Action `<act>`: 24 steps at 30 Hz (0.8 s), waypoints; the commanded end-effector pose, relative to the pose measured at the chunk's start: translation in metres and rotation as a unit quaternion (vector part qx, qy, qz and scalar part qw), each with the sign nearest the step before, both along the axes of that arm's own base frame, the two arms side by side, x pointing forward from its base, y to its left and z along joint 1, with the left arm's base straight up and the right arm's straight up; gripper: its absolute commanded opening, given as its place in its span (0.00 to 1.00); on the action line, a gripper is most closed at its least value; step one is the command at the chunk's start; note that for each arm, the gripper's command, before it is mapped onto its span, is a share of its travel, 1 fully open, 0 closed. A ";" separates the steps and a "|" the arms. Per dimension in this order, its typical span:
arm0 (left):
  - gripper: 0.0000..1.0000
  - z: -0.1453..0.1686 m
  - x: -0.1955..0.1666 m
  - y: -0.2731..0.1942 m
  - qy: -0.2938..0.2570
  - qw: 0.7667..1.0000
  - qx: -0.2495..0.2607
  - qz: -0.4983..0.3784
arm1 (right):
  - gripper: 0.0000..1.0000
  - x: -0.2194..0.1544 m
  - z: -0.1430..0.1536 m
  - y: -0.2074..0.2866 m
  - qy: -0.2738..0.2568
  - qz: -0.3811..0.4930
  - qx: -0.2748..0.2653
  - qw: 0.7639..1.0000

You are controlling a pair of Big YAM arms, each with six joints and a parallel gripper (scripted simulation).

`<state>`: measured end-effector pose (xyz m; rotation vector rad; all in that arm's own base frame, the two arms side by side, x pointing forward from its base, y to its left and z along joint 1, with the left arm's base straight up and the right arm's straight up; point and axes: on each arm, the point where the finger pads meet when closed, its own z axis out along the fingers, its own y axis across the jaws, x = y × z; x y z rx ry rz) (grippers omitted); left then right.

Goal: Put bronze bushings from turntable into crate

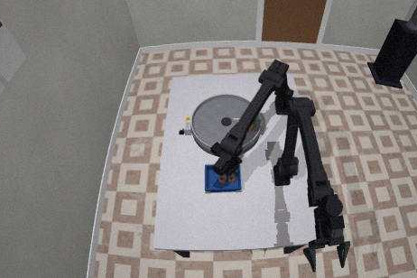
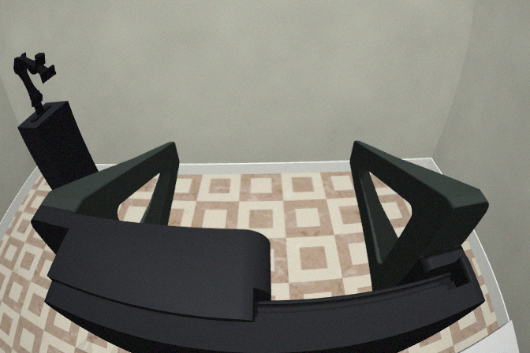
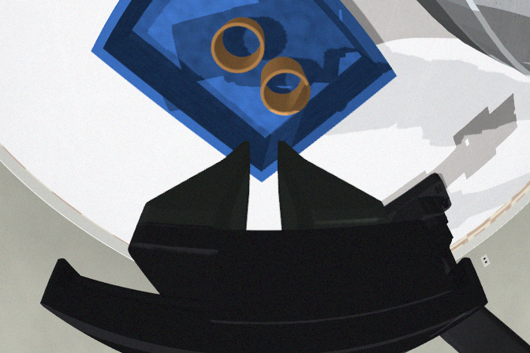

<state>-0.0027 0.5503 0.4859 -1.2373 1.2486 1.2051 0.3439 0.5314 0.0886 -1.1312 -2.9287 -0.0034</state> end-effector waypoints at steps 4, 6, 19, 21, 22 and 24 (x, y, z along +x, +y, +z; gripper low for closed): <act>1.00 0.015 -0.003 -0.005 -0.008 1.000 0.021 0.003 | 0.16 0.003 0.012 0.009 -0.006 0.003 0.008 1.000; 1.00 0.015 -0.003 -0.005 -0.008 1.000 0.021 0.003 | 0.16 0.004 0.012 0.010 -0.007 0.003 0.010 1.000; 1.00 0.015 -0.003 -0.005 -0.008 1.000 0.021 0.003 | 0.16 0.004 0.012 0.010 -0.007 0.003 0.010 1.000; 1.00 0.015 -0.003 -0.005 -0.008 1.000 0.021 0.003 | 0.16 0.004 0.012 0.010 -0.007 0.003 0.010 1.000; 1.00 0.015 -0.003 -0.005 -0.008 1.000 0.021 0.003 | 0.16 0.004 0.012 0.010 -0.007 0.003 0.010 1.000; 1.00 0.015 -0.003 -0.005 -0.008 1.000 0.021 0.003 | 0.16 0.004 0.012 0.010 -0.007 0.003 0.010 1.000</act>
